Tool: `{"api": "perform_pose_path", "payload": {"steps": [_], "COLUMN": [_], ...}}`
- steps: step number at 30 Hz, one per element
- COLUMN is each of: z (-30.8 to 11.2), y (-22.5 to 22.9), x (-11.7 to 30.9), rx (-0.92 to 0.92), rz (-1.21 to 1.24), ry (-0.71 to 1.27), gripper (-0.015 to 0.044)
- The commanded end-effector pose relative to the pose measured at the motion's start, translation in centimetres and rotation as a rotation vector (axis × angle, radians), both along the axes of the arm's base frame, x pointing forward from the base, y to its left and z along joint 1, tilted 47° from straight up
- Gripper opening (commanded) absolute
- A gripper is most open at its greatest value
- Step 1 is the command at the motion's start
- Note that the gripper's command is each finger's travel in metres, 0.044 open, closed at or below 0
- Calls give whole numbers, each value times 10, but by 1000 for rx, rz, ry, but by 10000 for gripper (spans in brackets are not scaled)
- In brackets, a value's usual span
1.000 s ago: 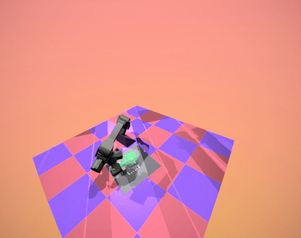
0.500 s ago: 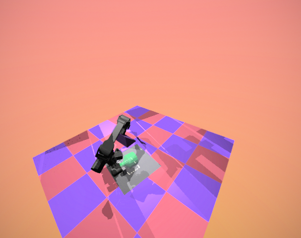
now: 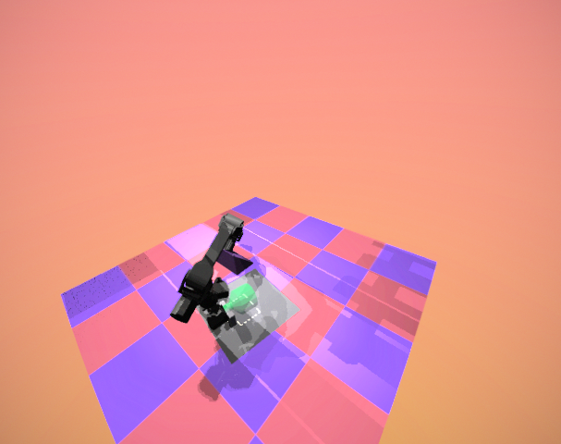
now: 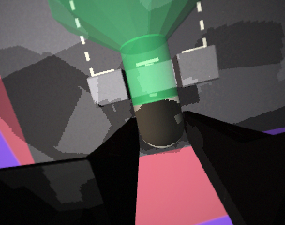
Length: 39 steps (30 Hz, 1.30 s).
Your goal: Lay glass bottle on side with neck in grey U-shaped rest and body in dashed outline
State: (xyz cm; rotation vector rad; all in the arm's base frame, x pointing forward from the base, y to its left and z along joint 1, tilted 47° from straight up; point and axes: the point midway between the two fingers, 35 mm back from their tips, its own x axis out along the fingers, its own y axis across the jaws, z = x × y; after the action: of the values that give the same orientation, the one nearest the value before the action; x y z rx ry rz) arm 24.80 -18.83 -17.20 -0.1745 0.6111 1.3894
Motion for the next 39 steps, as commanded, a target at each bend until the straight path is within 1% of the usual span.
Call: {"api": "perform_pose_path", "payload": {"steps": [1, 29, 39], "z": [2, -2, -2], "y": [3, 2, 2], "x": [2, 0, 0], "rx": [4, -19, -19], "rz": [-2, 7, 7], "ry": [2, -12, -12], "gripper": [129, 129, 391]}}
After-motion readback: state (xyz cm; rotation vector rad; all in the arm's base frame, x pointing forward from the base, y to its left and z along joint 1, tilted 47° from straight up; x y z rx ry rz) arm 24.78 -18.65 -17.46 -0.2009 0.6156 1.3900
